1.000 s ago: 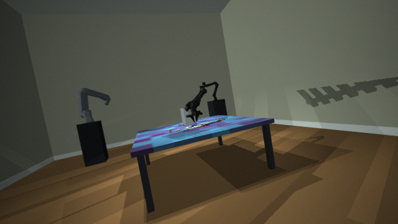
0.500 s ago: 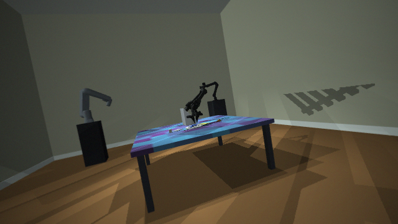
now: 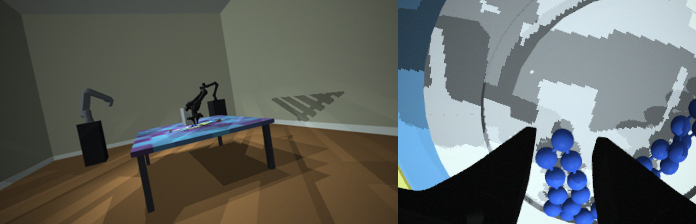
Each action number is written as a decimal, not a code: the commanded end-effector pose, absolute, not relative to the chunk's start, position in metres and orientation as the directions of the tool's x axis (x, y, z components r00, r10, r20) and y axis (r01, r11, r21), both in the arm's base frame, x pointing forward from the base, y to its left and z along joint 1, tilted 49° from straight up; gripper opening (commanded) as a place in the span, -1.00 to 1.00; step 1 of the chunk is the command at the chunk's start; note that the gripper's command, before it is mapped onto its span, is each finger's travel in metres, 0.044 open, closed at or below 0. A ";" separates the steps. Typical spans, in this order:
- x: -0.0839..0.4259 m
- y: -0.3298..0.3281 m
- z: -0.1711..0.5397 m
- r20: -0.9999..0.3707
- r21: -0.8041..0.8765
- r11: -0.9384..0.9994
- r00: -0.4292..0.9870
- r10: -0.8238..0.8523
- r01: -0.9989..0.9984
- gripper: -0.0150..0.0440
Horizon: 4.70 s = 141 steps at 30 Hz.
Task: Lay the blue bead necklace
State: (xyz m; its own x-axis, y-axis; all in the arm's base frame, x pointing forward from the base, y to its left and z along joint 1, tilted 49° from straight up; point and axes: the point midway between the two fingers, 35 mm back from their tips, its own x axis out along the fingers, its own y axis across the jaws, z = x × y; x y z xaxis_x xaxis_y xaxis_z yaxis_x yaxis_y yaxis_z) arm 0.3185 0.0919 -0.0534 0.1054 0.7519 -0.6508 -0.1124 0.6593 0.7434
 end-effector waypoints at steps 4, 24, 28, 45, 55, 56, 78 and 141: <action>0.316 0.100 -0.060 -0.649 0.747 0.656 0.096 0.754 -0.103 -0.08; 0.317 0.098 -0.059 -0.650 0.745 0.658 0.100 0.753 -0.109 -0.49; 0.317 0.098 -0.059 -0.650 0.745 0.658 0.100 0.753 -0.109 -0.49; 0.316 0.094 -0.055 -0.650 0.747 0.657 0.097 0.754 -0.103 -0.49; 0.306 0.107 -0.041 -0.649 0.748 0.656 0.096 0.754 -0.102 -0.49; 0.305 0.109 -0.039 -0.649 0.748 0.656 0.096 0.755 -0.102 -0.49; 0.305 0.115 -0.037 -0.644 0.750 0.653 0.105 0.758 -0.108 -0.05; 0.284 0.071 -0.037 -0.651 0.724 0.577 0.096 0.753 0.379 -0.08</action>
